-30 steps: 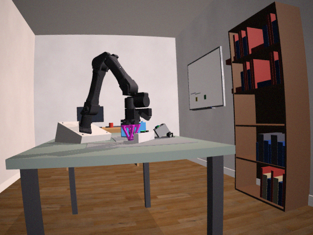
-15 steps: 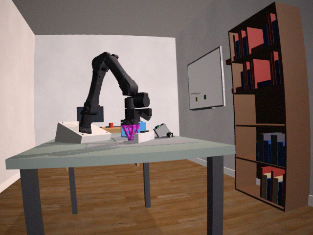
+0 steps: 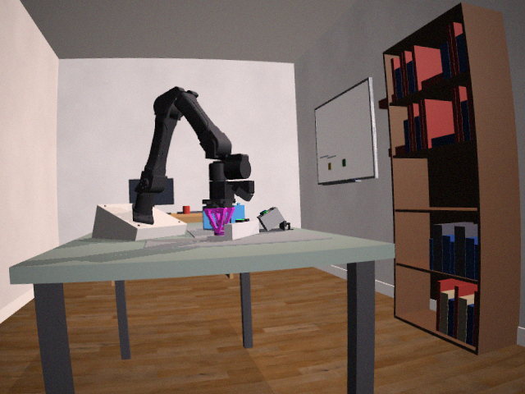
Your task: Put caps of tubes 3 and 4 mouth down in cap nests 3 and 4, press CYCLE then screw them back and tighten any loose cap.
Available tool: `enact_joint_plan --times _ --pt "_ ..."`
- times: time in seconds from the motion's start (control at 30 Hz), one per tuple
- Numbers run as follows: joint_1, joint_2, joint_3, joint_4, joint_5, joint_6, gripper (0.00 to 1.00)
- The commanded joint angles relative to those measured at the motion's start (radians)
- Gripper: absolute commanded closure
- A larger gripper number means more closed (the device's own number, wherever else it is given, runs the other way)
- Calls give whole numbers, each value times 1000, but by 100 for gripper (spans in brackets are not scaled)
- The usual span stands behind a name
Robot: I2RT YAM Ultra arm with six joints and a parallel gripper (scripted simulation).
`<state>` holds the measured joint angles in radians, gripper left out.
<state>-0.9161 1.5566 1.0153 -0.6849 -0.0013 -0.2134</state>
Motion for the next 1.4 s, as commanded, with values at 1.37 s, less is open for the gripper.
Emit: enact_joint_plan --times 1.37 --pt "132 -255 279 -518 45 -210 100"
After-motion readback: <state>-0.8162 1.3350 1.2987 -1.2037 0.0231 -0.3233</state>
